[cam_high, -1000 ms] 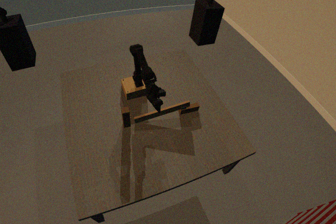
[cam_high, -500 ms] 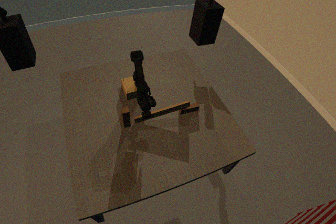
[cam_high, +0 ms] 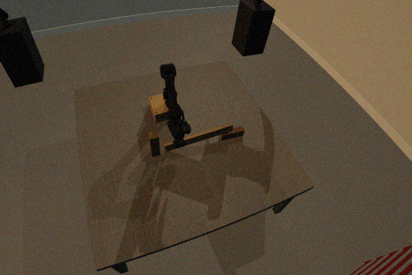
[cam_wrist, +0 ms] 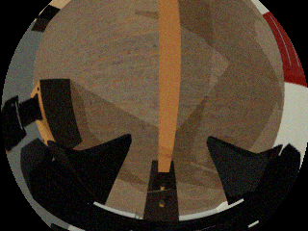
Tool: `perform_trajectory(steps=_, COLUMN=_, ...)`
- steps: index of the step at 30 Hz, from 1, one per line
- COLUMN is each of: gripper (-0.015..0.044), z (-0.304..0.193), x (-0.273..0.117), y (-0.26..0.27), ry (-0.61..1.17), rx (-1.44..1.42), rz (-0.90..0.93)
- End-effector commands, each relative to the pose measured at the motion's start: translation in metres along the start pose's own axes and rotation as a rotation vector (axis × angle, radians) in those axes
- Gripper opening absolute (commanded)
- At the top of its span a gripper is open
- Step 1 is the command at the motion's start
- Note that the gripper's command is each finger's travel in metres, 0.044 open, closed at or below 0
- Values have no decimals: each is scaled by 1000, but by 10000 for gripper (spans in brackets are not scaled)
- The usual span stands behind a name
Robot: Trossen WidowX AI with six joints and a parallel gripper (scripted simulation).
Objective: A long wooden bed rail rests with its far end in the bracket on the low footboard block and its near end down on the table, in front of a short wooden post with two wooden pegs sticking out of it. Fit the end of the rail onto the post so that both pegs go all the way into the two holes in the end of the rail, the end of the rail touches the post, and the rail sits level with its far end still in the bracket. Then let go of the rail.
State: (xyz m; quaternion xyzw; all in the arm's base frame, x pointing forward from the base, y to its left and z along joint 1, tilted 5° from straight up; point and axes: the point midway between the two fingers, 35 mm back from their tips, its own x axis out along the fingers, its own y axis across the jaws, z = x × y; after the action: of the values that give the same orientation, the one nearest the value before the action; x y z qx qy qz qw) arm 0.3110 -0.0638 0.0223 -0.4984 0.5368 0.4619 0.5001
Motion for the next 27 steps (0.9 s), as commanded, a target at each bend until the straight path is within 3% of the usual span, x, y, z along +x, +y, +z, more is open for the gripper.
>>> perform_trajectory(steps=1, gripper=440, z=0, x=9, y=2, ry=3, rx=-6, rz=8)
perform_trajectory(steps=27, gripper=440, z=-1, x=50, y=4, ry=3, rx=-6, rz=8)
